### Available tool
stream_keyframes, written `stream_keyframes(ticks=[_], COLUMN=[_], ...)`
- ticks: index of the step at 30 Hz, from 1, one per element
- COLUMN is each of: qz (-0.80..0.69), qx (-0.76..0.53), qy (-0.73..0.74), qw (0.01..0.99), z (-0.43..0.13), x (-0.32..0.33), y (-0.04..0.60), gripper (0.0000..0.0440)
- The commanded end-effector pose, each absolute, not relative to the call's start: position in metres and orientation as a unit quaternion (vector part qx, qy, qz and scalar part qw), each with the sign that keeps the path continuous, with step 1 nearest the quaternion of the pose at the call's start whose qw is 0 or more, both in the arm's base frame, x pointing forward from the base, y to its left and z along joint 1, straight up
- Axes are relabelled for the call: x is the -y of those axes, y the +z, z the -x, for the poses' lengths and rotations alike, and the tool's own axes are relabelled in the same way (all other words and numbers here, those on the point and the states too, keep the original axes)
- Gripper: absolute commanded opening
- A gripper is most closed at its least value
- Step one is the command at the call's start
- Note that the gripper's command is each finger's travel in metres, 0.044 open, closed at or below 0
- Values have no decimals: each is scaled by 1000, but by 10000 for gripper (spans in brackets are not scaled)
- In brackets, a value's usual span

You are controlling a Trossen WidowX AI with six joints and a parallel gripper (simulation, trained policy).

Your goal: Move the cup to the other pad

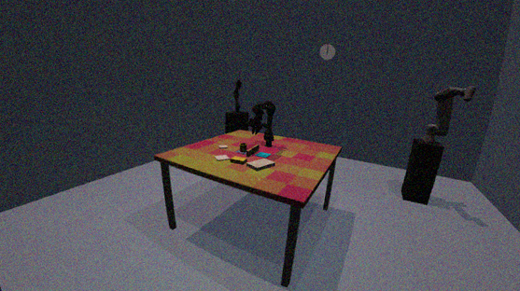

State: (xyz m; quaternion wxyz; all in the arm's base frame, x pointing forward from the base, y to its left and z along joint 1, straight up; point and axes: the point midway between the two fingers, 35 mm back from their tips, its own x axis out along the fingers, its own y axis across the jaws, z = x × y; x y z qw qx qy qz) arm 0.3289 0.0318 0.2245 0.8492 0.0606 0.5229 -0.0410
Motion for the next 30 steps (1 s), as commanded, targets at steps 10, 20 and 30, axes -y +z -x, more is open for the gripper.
stream_keyframes(ticks=[10,20,30], qz=[-24,2,19], qx=[-602,-656,-692], qy=[-52,-54,-54], qw=[797,753,719], z=[-321,-315,-310], x=[-13,6,27], y=[205,186,165], gripper=[120,124,136])
